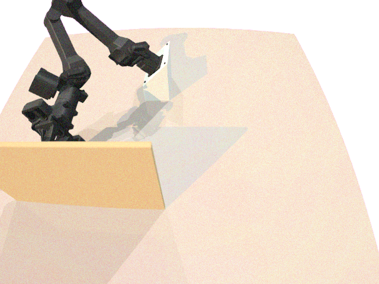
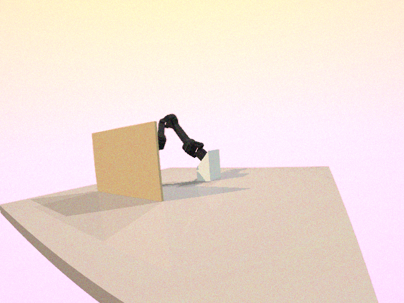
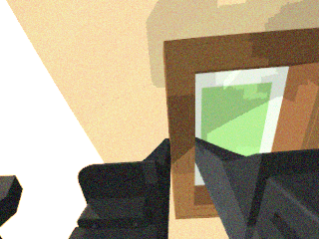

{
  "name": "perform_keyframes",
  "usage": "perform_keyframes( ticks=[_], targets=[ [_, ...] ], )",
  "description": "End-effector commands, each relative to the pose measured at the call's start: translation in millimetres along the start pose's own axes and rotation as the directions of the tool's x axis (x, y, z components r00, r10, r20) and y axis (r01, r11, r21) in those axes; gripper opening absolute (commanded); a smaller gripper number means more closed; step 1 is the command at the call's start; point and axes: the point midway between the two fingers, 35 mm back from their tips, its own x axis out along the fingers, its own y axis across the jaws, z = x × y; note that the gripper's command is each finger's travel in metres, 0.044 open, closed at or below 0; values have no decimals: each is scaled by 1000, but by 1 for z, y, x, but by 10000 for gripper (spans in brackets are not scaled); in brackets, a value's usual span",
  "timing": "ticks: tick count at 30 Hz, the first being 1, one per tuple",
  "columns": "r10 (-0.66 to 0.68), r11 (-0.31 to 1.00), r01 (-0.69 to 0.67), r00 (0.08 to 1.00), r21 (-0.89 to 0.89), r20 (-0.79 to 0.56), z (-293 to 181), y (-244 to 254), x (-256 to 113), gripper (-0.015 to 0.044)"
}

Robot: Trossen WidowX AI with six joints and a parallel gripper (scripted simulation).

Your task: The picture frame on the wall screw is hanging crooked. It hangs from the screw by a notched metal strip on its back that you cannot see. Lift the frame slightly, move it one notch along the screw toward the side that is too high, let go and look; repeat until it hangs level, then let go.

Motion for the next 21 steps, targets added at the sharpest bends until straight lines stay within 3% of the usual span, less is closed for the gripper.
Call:
perform_keyframes(
  ticks=[1,21],
  targets=[
    [0,1000,0,1000,-4,0,0,0,0,0],
    [1,994,0,1000,-110,1,-1,0,0,0]
  ],
)
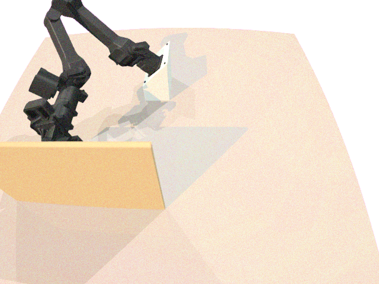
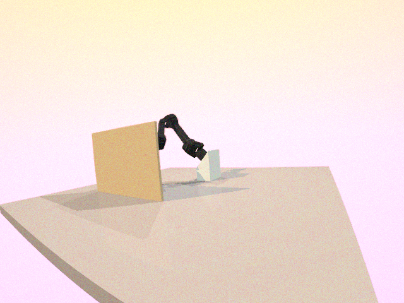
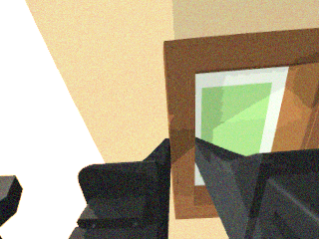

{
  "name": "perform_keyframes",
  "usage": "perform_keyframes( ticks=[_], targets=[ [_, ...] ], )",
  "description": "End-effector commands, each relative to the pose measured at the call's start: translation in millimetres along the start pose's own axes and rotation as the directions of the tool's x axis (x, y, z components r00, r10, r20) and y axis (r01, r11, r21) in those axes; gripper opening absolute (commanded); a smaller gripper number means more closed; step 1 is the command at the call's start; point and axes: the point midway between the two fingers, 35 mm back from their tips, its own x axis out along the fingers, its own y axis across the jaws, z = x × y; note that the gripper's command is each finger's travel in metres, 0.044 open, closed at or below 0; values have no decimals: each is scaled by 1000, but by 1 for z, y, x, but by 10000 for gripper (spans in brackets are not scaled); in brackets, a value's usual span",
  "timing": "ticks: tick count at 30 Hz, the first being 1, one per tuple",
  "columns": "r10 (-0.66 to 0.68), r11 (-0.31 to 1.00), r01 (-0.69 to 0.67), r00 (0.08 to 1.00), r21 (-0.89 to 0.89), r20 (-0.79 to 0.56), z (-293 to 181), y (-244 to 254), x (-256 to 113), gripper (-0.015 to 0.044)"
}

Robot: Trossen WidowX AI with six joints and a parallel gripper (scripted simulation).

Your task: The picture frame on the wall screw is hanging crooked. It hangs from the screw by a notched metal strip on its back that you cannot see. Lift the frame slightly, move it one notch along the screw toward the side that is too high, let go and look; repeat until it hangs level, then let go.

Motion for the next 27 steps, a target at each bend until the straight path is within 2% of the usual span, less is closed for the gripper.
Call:
perform_keyframes(
  ticks=[1,27],
  targets=[
    [-1,1000,2,1000,-31,4,0,0,0,0],
    [-1,986,2,1000,-167,5,0,2,0,0]
  ],
)
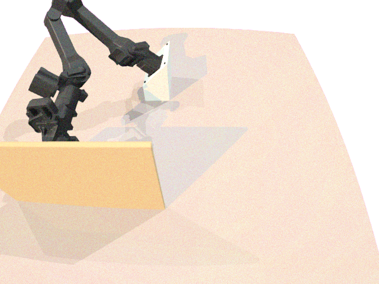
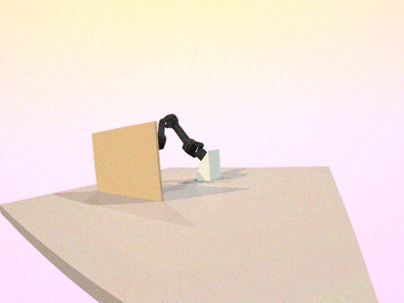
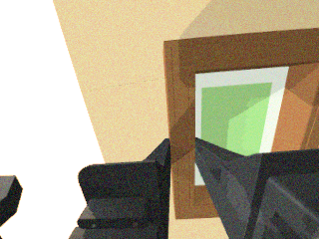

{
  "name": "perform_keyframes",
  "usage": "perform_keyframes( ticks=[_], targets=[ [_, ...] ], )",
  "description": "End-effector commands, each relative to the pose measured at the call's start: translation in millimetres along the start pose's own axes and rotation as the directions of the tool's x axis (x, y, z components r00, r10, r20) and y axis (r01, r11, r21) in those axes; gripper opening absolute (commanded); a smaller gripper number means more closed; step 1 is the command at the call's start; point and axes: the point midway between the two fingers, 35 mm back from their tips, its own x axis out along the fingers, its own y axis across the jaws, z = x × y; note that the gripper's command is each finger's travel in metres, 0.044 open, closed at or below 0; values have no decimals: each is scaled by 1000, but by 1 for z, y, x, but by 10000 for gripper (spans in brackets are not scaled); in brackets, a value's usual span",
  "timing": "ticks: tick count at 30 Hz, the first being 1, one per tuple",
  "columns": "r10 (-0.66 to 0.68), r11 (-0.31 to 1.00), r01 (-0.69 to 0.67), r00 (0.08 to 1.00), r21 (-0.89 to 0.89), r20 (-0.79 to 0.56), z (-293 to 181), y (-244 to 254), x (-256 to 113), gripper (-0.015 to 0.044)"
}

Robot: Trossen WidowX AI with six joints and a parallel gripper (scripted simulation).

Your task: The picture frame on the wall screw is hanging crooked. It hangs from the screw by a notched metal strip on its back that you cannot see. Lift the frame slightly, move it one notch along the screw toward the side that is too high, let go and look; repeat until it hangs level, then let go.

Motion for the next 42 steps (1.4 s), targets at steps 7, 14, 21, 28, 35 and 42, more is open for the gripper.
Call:
perform_keyframes(
  ticks=[7,14,21,28,35,42],
  targets=[
    [-4,999,4,1000,-54,2,0,0,0,0],
    [0,998,0,1000,-61,0,0,1,0,53],
    [0,998,0,1000,-61,0,0,1,0,236],
    [0,1000,0,1000,-22,0,4,1,-15,260],
    [1,986,-1,1000,166,-3,6,-4,-80,260],
    [2,973,-1,1000,232,-4,0,-7,-100,260]
  ],
)
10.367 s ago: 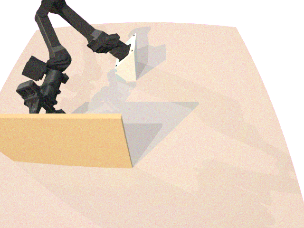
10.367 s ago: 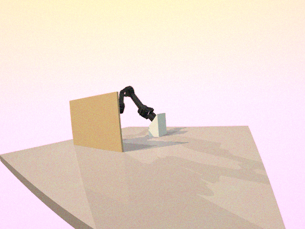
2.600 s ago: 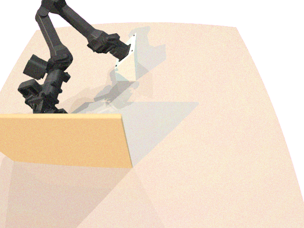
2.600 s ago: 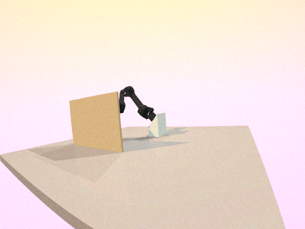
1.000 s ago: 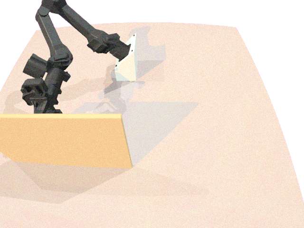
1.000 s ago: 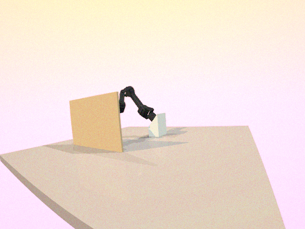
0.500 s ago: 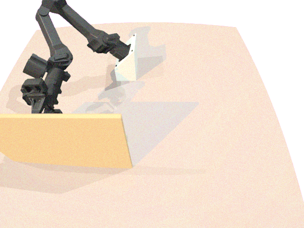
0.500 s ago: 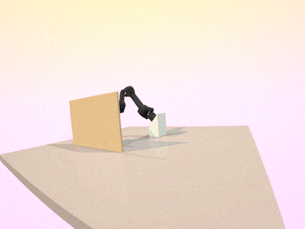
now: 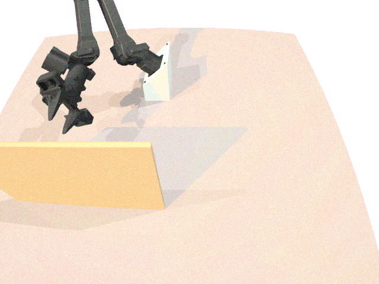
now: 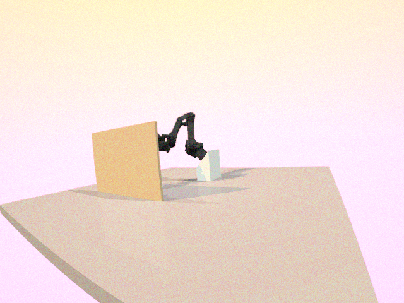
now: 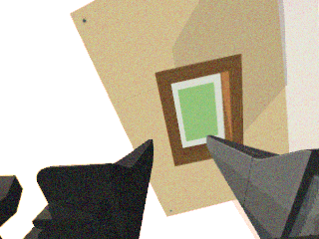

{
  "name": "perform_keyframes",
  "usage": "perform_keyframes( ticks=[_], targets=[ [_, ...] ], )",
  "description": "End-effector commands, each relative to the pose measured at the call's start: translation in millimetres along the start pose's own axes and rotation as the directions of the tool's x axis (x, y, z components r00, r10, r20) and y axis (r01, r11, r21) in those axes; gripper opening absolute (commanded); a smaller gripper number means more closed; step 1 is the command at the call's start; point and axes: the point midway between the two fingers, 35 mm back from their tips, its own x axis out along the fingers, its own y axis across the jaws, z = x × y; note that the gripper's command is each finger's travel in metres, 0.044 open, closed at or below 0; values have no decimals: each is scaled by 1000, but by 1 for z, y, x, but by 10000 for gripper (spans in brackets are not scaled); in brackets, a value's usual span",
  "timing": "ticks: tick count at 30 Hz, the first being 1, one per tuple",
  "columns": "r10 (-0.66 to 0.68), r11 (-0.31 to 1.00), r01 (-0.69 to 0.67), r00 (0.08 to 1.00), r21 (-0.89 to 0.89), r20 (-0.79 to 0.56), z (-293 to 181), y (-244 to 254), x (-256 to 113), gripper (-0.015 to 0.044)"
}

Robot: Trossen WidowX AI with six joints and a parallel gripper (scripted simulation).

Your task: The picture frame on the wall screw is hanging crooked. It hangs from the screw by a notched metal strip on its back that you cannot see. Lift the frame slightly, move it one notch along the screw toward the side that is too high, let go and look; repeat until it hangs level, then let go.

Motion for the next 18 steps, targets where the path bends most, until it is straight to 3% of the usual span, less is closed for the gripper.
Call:
perform_keyframes(
  ticks=[1,10,18],
  targets=[
    [0,1000,0,1000,0,0,1,0,-1,260],
    [-2,1000,2,1000,15,2,12,23,-57,260],
    [-3,1000,3,1000,28,-11,-10,38,-102,260]
  ],
)
